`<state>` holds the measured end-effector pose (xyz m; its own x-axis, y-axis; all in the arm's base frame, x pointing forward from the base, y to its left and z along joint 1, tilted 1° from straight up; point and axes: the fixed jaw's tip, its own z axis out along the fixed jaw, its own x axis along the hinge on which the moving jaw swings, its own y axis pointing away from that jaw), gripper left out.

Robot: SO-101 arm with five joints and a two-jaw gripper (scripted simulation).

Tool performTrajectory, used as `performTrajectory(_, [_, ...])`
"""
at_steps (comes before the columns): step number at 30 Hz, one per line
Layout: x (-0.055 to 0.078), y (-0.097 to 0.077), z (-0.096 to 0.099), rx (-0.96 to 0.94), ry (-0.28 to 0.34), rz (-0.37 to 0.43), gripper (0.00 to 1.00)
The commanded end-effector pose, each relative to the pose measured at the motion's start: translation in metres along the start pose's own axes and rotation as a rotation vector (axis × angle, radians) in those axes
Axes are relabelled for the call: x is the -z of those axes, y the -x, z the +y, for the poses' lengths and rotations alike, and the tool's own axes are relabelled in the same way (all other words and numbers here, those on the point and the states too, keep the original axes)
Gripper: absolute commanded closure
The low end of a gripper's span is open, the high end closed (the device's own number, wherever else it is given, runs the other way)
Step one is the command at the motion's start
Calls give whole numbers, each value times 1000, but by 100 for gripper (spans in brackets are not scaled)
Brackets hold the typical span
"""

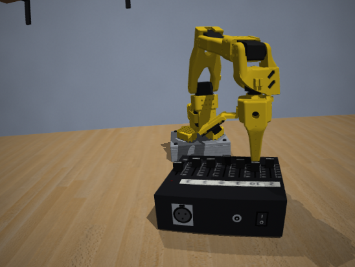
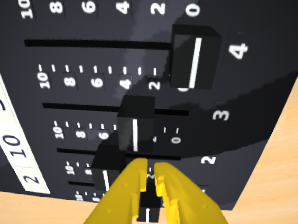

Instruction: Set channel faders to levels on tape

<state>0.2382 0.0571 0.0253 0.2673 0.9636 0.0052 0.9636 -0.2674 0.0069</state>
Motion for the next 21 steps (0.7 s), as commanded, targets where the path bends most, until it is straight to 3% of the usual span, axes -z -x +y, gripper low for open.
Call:
performTrajectory(1, [-2,4,3,-9,-6,-5,100])
performTrajectory(21, [-2,4,7,-9,-6,-5,100])
